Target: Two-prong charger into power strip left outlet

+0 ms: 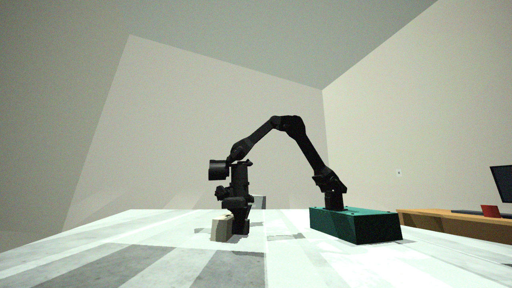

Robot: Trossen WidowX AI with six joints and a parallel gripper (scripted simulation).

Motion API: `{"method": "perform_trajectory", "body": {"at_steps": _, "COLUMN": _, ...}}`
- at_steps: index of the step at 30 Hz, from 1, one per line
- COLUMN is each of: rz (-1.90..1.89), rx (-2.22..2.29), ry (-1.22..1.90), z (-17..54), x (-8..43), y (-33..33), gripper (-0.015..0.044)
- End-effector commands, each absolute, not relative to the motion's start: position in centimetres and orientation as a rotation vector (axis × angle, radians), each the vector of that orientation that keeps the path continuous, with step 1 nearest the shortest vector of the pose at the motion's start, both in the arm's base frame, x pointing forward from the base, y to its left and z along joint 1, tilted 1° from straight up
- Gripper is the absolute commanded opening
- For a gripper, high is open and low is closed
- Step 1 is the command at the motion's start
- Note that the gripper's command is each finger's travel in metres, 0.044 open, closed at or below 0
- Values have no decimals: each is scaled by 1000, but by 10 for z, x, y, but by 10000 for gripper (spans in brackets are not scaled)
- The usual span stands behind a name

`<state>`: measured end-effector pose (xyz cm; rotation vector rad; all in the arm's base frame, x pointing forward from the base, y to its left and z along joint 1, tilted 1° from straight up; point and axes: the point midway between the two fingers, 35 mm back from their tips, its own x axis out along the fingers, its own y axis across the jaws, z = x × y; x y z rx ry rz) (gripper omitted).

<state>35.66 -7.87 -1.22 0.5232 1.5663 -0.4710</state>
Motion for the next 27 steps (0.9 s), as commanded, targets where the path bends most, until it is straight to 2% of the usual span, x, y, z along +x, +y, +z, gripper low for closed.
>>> {"method": "perform_trajectory", "body": {"at_steps": 1, "rz": -472, "rx": 518, "ry": 1532, "z": -12, "x": 364, "y": -82, "gripper": 0}}
{"method": "perform_trajectory", "body": {"at_steps": 27, "rz": -473, "rx": 518, "ry": 1532, "z": -10, "x": 364, "y": -83, "gripper": 0}}
